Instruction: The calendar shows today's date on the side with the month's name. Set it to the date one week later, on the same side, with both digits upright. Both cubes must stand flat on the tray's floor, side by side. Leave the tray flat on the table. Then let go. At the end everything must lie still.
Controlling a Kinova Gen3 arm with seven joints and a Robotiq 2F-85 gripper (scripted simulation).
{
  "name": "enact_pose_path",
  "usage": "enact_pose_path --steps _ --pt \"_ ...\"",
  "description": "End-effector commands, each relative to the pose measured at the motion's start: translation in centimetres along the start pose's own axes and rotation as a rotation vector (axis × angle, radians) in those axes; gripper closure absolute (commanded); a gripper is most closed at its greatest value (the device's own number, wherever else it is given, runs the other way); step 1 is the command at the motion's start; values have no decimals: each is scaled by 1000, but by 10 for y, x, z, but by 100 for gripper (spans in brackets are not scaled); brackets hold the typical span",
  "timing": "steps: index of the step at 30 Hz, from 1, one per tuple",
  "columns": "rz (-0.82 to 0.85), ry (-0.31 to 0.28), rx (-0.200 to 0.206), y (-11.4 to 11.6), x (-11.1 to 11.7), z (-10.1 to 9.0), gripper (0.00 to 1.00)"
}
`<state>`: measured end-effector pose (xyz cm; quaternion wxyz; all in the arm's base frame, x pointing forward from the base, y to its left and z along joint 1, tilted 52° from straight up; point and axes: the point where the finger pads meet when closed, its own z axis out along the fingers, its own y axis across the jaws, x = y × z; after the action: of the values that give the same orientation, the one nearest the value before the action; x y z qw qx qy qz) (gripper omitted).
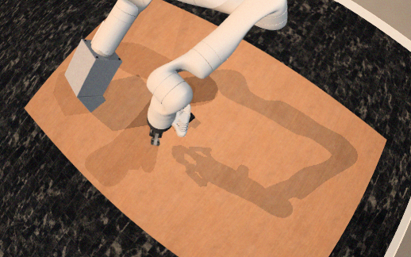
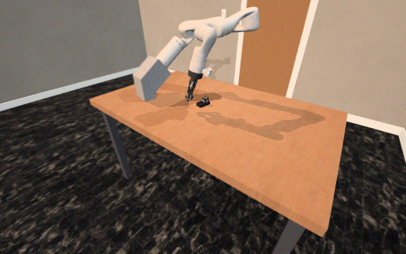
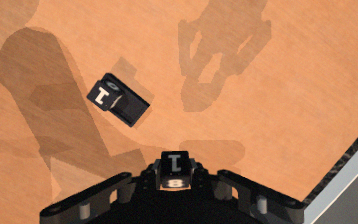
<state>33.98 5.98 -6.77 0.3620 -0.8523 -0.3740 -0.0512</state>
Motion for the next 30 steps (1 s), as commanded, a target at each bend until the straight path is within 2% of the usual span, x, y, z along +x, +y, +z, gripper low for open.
enact_pose_path --steps 1,11,20,22,26,30 --pt "17 16 -4 2 -5 -3 74" --pt "18 37 -1 2 -5 -3 74" --pt "17 174 5 1 -8 -1 74" --pt "17 174 5 1 -8 -1 74" --pt "17 237 0 1 -8 -2 74" --pt "17 272 -5 2 -8 -3 74"
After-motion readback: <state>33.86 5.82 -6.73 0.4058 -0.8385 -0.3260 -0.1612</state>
